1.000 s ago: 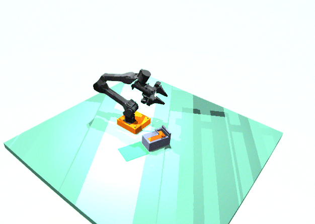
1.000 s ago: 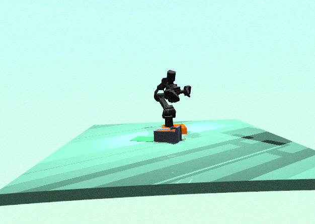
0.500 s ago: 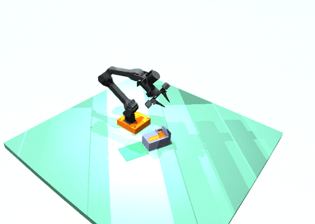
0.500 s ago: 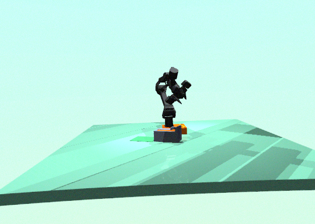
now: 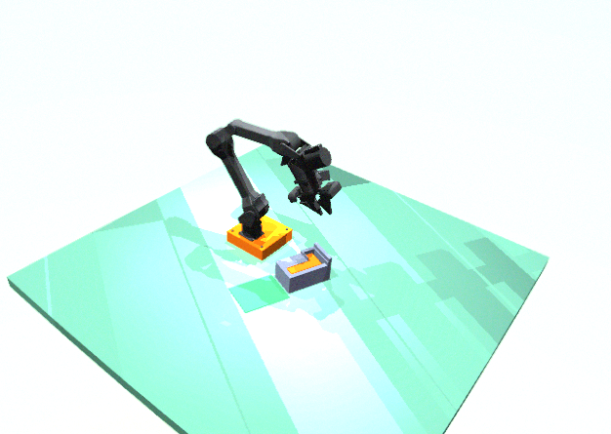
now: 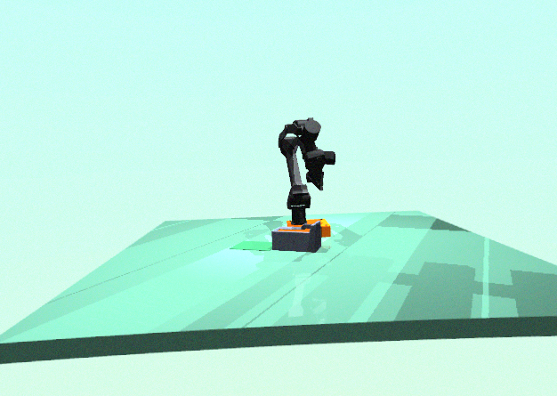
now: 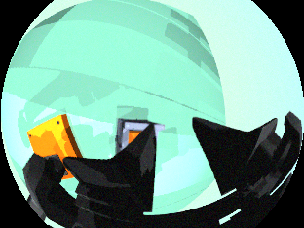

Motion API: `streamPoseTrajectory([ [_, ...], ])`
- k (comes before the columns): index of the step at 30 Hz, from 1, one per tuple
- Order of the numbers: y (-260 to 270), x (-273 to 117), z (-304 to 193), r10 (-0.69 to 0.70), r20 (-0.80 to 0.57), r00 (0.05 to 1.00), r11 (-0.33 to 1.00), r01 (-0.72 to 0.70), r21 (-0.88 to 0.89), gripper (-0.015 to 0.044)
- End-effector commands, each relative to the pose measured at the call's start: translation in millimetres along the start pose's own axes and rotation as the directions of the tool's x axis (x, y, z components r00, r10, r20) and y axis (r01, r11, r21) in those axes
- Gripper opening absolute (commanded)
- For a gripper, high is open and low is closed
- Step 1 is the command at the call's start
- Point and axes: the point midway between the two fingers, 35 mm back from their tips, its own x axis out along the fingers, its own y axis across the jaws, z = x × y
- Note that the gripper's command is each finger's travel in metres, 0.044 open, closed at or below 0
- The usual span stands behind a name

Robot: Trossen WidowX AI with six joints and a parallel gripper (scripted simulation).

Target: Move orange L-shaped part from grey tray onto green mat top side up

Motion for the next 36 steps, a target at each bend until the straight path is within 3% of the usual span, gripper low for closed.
streamPoseTrajectory([
  [1,-6,34,-22,0.293,-0.147,0.945,0.615,-0.069,0.786,0.0180],
  [9,-7,49,-31,0.423,-0.196,0.885,0.198,0.122,0.973,0.0180],
  [18,-8,58,-37,0.488,-0.219,0.845,-0.240,0.371,0.897,0.0180],
  [36,-7,60,-37,0.488,-0.219,0.845,-0.250,0.376,0.892,0.0180],
])
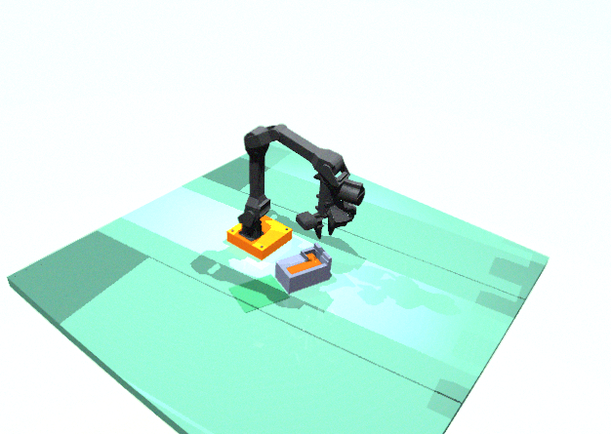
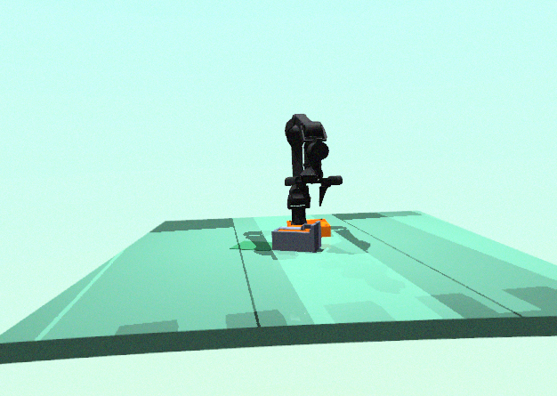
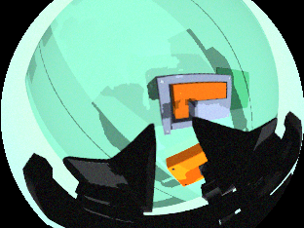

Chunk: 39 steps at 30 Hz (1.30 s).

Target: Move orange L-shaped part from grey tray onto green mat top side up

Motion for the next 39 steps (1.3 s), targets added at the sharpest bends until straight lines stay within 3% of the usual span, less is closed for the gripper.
streamPoseTrajectory([
  [1,-1,7,1,-0.008,-0.003,1.000,1.000,0.008,0.017,0.0180],
  [8,-1,72,0,-0.008,-0.004,1.000,1.000,0.008,0.017,0.0180],
  [39,-2,111,-1,-0.008,-0.004,1.000,1.000,0.008,0.017,0.0180],
])
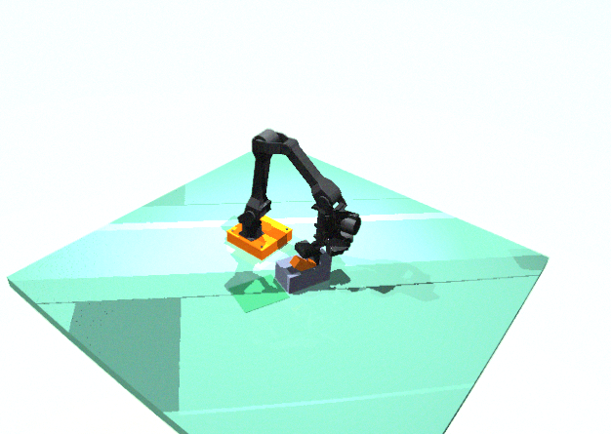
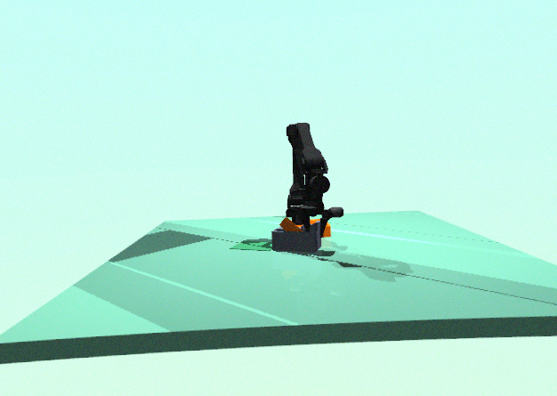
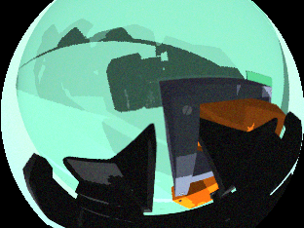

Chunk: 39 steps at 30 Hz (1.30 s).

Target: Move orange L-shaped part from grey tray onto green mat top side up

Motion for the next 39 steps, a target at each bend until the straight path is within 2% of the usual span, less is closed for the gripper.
streamPoseTrajectory([
  [1,-3,6,-3,-0.012,-0.010,1.000,1.000,0.012,0.005,0.0180],
  [23,0,4,-1,-0.002,-0.004,1.000,1.000,0.002,0.000,0.0180],
  [32,10,-8,-2,-0.010,-0.010,1.000,1.000,0.010,0.005,0.0180],
  [35,9,-22,0,-0.010,-0.010,1.000,1.000,0.010,0.005,0.0180],
  [39,5,-66,2,-0.011,-0.010,1.000,1.000,0.011,0.005,0.0180],
])
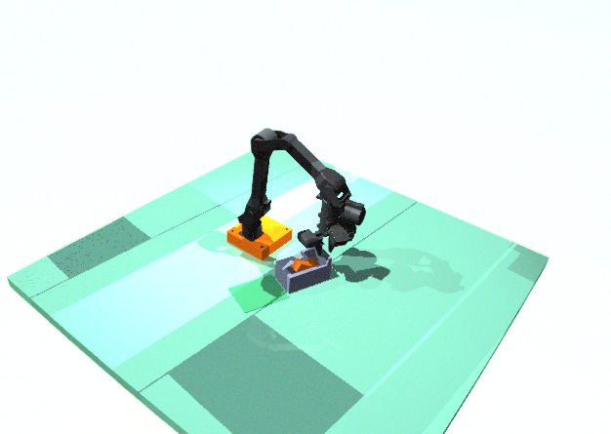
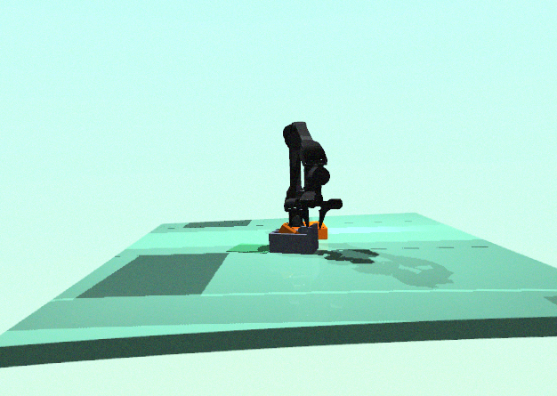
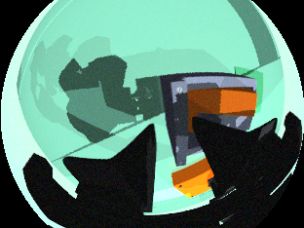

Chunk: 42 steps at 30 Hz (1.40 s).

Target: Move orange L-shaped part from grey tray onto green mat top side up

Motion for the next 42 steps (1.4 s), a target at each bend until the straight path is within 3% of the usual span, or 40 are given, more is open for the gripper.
streamPoseTrajectory([
  [1,-5,-43,1,0.006,0.015,1.000,1.000,-0.006,-0.001,0.0180],
  [4,-9,-67,-2,0.006,0.015,1.000,1.000,-0.006,-0.001,0.0180],
  [42,-7,-67,1,0.020,0.035,0.999,1.000,-0.021,0.005,0.0180],
])
